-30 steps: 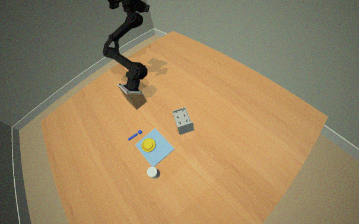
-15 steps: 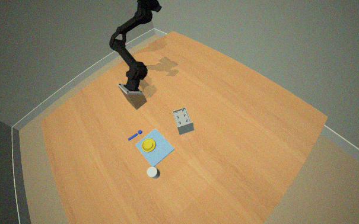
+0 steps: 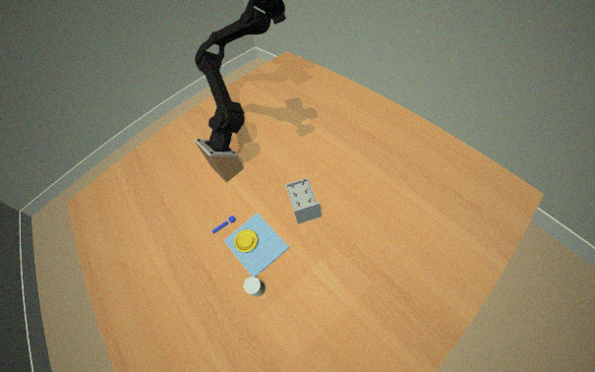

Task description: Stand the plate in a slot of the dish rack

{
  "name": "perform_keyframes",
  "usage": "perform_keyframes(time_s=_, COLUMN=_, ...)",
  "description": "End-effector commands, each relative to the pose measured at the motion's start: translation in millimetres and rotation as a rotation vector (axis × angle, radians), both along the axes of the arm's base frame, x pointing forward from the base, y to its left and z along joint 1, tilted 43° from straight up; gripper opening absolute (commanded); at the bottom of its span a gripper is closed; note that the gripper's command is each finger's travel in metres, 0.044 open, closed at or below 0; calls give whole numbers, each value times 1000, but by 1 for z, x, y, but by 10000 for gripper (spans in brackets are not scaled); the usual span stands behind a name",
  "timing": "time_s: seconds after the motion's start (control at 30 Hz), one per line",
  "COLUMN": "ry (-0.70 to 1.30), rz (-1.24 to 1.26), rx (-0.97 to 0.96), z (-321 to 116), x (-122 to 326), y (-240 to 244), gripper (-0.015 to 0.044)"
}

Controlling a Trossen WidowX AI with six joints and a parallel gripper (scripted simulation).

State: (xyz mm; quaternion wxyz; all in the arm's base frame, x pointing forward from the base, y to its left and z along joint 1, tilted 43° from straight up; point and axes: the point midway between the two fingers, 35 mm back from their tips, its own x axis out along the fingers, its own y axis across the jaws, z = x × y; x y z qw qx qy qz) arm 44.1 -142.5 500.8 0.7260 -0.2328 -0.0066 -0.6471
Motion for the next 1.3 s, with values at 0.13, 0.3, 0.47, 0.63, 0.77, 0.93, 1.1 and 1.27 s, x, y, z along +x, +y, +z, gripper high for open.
perform_keyframes(time_s=0.13, ry=186, rz=42, rx=-75, z=4, x=61, y=-4, gripper=400)
perform_keyframes(time_s=0.3, ry=310, rz=70, rx=-87, z=-3, x=96, y=-11, gripper=400)
perform_keyframes(time_s=0.47, ry=430, rz=100, rx=-84, z=-16, x=130, y=-20, gripper=400)
perform_keyframes(time_s=0.63, ry=551, rz=142, rx=-68, z=-33, x=162, y=-31, gripper=400)
perform_keyframes(time_s=0.77, ry=645, rz=183, rx=-46, z=-50, x=186, y=-39, gripper=400)
perform_keyframes(time_s=0.93, ry=759, rz=240, rx=-7, z=-75, x=214, y=-50, gripper=400)
perform_keyframes(time_s=1.1, ry=866, rz=303, rx=46, z=-104, x=238, y=-61, gripper=400)
perform_keyframes(time_s=1.27, ry=975, rz=347, rx=118, z=-139, x=255, y=-75, gripper=400)
